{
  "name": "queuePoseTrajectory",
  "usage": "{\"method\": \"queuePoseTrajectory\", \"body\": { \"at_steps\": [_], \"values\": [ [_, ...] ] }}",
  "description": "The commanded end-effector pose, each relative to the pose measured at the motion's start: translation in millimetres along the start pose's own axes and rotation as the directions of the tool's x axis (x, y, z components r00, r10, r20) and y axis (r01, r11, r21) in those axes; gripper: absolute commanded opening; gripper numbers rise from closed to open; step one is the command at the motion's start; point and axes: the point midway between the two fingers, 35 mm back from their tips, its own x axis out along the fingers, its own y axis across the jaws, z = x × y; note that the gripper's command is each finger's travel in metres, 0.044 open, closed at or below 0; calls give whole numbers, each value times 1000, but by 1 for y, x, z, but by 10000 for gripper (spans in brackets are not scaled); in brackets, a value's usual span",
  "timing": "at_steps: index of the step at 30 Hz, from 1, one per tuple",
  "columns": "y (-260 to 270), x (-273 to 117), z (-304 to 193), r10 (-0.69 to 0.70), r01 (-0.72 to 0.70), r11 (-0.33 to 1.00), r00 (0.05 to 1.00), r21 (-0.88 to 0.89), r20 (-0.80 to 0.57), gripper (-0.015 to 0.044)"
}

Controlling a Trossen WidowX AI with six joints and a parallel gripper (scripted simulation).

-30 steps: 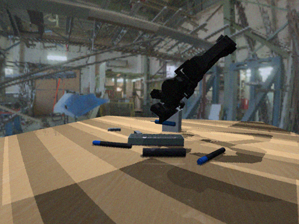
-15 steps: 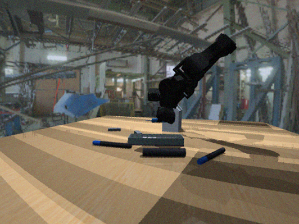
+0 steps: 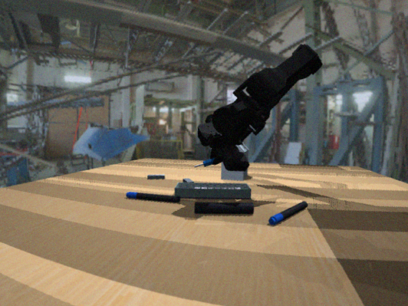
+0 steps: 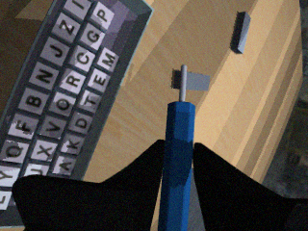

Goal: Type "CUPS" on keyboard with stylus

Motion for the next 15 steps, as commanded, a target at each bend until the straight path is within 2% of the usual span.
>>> {"method": "queuePoseTrajectory", "body": {
  "at_steps": [1,8,15],
  "values": [
    [2,-4,7,-30,29,990,1000,-140,-1,0],
    [4,-11,17,-73,66,925,997,-374,-6,0],
    [6,-18,26,-116,88,805,993,-587,-11,0]
  ]
}}
